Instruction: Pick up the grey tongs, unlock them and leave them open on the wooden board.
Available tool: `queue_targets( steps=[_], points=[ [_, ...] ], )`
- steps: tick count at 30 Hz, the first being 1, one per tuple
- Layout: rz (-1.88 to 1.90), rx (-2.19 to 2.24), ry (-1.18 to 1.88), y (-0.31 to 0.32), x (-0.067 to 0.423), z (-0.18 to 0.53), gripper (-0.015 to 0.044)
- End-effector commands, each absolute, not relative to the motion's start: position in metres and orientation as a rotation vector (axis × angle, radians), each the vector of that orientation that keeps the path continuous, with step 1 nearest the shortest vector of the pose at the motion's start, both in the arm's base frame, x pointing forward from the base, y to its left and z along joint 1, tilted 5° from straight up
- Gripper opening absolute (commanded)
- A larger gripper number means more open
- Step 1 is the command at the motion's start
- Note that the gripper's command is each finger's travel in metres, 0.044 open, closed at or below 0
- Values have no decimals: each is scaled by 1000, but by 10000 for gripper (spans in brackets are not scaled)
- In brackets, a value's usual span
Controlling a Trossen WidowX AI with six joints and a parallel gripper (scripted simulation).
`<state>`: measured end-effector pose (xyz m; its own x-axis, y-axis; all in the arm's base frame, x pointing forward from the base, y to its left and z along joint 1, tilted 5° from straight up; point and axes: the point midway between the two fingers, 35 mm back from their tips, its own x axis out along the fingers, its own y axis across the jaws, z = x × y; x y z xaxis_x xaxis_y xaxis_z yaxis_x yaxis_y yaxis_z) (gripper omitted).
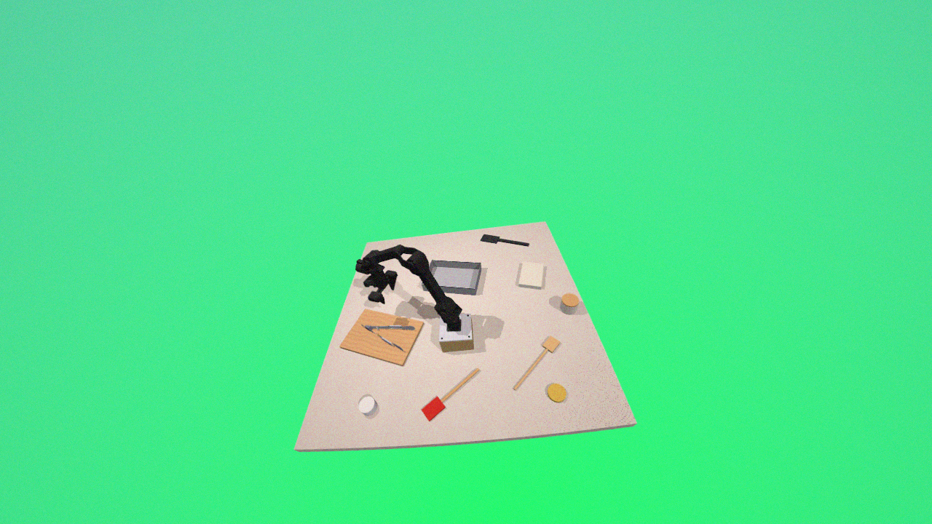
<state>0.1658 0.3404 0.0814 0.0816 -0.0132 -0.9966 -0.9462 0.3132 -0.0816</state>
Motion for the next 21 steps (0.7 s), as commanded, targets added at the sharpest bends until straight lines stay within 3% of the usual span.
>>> queue_targets(
  steps=[1,6,21],
  points=[
    [916,-1013,1280,340,166,95,440],
    [912,-999,1278,338,161,131,440],
    [912,-999,1278,338,161,131,440]
  ],
)
